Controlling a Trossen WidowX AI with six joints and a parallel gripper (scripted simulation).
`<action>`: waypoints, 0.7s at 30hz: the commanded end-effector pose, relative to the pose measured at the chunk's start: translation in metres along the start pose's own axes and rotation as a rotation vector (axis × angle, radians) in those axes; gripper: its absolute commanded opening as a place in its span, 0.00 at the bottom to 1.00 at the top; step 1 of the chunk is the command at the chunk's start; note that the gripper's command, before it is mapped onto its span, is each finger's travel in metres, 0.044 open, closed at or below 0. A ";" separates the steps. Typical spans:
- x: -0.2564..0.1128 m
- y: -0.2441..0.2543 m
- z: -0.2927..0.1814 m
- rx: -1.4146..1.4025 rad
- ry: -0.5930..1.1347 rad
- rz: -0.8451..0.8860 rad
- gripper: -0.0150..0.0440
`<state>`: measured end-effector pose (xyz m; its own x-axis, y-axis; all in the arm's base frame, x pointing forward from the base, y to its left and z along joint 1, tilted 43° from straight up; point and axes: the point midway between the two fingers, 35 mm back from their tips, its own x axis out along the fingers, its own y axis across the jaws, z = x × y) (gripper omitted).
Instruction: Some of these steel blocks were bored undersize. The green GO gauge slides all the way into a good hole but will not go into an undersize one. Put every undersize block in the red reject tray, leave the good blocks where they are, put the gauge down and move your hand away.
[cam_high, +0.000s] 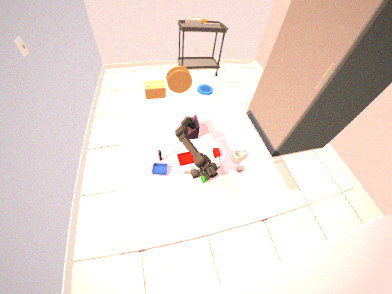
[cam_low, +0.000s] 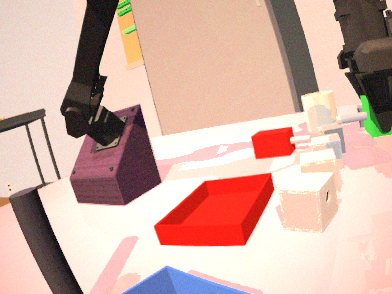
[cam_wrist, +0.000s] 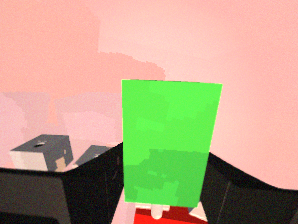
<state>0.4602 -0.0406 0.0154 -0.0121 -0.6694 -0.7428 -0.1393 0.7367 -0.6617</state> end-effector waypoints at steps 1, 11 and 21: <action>0.003 -0.001 0.002 -0.002 -0.008 -0.008 0.25; 0.025 0.000 0.002 0.000 -0.008 -0.009 0.25; 0.045 0.002 0.005 0.000 -0.008 -0.010 0.25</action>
<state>0.4630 -0.0680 -0.0162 -0.0089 -0.6719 -0.7405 -0.1306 0.7350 -0.6654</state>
